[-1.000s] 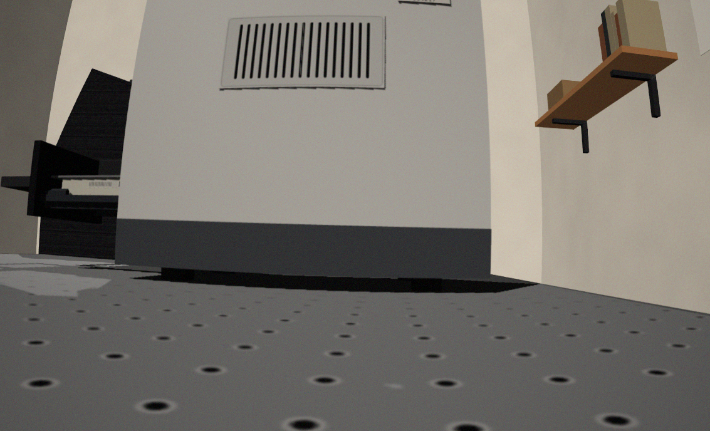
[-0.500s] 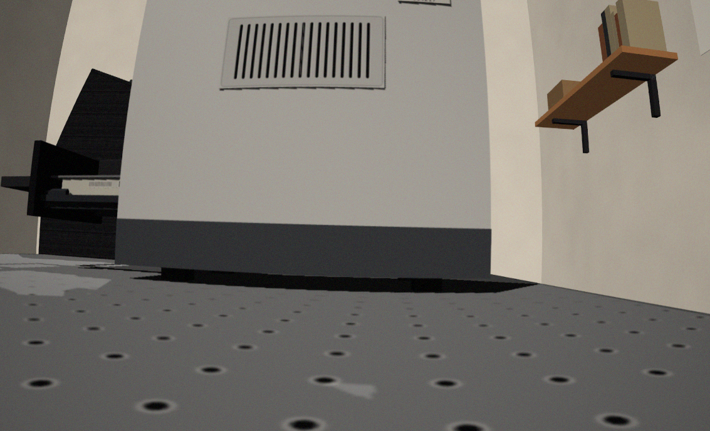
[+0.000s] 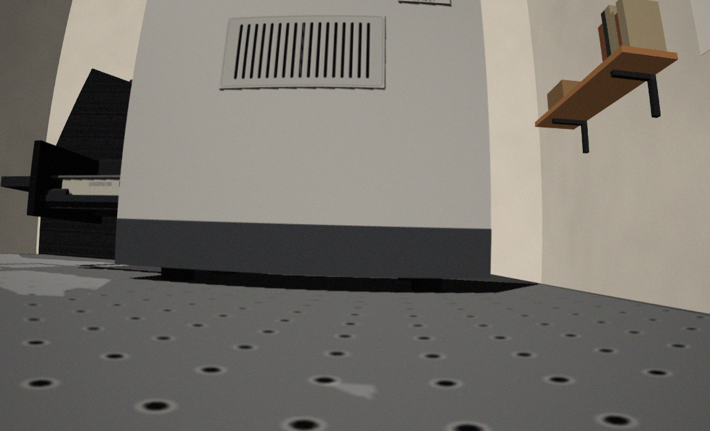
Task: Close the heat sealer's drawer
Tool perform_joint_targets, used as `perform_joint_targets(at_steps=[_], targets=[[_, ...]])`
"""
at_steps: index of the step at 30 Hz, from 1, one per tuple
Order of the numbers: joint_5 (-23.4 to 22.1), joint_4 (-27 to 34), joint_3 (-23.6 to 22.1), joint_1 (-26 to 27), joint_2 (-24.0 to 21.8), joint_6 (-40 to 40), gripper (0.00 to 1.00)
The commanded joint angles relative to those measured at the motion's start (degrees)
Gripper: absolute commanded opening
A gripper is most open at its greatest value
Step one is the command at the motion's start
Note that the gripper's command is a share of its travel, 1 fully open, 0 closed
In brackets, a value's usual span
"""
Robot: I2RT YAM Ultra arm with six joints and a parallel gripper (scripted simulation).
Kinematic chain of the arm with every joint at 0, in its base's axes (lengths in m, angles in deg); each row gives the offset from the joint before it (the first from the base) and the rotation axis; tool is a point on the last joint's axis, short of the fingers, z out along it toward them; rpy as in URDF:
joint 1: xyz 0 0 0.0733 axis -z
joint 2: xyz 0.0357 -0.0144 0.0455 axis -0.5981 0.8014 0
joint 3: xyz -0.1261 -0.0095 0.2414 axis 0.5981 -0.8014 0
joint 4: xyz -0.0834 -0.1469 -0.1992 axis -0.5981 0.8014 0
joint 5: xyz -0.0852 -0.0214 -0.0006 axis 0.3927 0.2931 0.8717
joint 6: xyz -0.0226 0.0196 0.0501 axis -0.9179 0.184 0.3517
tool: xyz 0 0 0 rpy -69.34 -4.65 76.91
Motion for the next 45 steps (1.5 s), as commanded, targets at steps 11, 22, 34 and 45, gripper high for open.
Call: perform_joint_targets(at_steps=[11, 22, 34, 45], targets=[[-1.99, -1.15, 1.55, 1.52, 1.01, 0.61, 0.45], [-4.56, -9.51, -6.37, 2.83, 4.41, 1.19, 0.45], [-8.09, -17.07, -9.98, 4.61, 8.79, 2.02, 0.45], [-10.67, -23.81, -12.09, 5.86, 13.7, 2.65, 0.45]])
